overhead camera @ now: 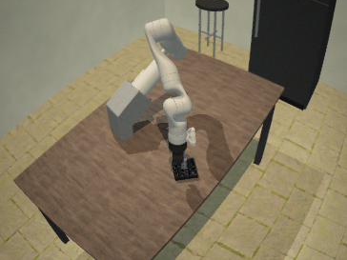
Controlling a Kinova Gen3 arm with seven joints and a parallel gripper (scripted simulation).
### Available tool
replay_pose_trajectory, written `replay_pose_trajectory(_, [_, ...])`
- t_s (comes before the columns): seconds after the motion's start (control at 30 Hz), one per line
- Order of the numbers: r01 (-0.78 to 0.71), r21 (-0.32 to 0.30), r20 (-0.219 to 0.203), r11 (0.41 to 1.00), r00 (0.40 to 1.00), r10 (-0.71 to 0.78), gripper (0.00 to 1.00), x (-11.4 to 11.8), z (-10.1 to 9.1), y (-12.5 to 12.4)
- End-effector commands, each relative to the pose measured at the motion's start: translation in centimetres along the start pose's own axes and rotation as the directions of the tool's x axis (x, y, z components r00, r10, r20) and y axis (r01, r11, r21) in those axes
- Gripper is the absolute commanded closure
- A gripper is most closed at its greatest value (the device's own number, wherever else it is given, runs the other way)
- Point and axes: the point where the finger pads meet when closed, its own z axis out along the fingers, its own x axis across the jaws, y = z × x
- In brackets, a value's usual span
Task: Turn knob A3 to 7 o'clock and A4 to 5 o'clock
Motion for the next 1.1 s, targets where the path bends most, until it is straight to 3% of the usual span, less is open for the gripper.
replay_pose_trajectory(0.0, [0.000,0.000,-0.002,1.000,1.000,0.000,0.54,0.1,-0.1,0.0])
replay_pose_trajectory(1.07, [0.000,0.000,-0.003,1.000,1.000,0.000,0.54,0.1,1.1,0.0])
